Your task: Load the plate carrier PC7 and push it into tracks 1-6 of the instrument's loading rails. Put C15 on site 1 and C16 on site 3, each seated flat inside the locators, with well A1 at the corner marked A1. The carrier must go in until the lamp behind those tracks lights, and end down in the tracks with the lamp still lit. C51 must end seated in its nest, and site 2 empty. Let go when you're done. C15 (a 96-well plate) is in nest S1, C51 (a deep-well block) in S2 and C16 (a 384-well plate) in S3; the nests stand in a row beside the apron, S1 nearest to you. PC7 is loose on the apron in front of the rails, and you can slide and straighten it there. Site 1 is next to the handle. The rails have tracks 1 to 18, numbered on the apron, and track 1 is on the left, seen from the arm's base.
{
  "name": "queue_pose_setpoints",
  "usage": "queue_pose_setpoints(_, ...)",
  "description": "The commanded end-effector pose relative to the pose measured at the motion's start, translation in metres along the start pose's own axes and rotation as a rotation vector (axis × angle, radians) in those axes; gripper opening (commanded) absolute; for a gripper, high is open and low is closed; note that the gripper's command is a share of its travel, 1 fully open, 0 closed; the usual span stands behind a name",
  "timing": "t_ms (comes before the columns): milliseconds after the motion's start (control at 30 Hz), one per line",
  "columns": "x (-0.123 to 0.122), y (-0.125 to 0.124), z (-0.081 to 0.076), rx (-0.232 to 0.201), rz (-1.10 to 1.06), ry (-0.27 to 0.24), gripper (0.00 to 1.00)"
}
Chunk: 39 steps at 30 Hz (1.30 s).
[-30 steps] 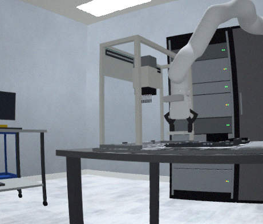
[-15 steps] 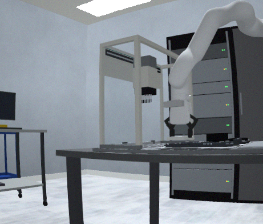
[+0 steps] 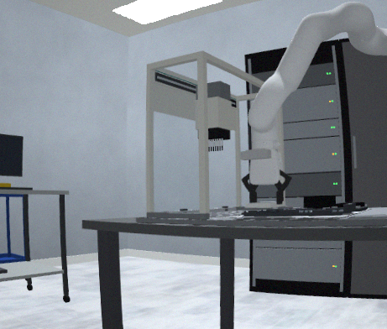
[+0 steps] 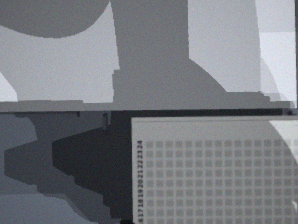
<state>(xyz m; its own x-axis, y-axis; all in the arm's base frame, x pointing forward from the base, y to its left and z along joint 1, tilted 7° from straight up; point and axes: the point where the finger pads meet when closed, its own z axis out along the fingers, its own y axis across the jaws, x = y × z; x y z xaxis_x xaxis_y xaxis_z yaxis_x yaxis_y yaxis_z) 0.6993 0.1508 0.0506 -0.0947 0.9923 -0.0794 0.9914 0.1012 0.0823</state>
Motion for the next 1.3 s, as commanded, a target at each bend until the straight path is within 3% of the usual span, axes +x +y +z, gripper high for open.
queue_pose_setpoints(0,0.0,0.001,-0.001,-0.002,0.0,0.0,0.0)
queue_pose_setpoints(1267,0.0,0.001,0.013,-0.002,0.0,0.0,0.0)
